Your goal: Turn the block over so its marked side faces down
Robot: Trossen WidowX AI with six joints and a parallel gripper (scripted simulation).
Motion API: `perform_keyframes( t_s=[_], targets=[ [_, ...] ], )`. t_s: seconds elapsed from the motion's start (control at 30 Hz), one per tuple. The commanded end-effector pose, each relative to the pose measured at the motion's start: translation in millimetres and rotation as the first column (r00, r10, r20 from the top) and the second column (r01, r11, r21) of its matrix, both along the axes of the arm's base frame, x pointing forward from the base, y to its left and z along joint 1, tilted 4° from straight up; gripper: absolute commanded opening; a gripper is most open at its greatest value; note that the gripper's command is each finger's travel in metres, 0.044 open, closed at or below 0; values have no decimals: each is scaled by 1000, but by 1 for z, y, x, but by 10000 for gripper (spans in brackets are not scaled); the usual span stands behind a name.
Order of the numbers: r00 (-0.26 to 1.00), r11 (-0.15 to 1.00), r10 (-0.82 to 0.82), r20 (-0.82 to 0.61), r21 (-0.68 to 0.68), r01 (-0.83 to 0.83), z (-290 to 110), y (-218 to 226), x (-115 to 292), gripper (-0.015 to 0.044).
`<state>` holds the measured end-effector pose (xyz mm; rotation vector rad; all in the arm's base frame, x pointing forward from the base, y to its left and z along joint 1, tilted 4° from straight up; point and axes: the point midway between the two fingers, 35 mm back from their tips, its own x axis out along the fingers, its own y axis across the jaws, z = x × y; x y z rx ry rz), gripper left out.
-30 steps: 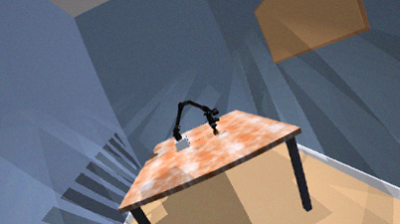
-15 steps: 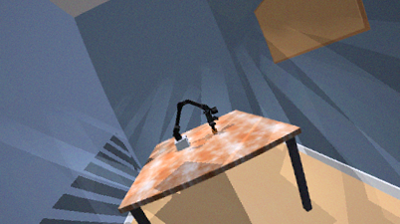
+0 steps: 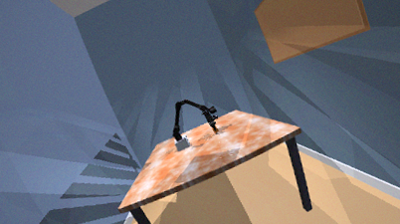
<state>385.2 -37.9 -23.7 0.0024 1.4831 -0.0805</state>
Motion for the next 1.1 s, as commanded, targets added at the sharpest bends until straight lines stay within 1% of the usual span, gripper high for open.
perform_keyframes(
  t_s=[0.0, 0.37, 0.73, 0.97, 1.07],
  targets=[
    [998, 1000, 7, 69, -2, -7, 0, 0, 0, 0],
    [972, 1000, 16, 234, -12, -14, -2, 0, -2, 0],
    [921, 999, 28, 389, -26, -19, 1, 1, -8, 0],
    [916, 999, 28, 400, -27, -19, 1, 1, -8, 0],
    [902, 999, 30, 430, -28, -20, -5, 0, -5, 0]
  ],
)
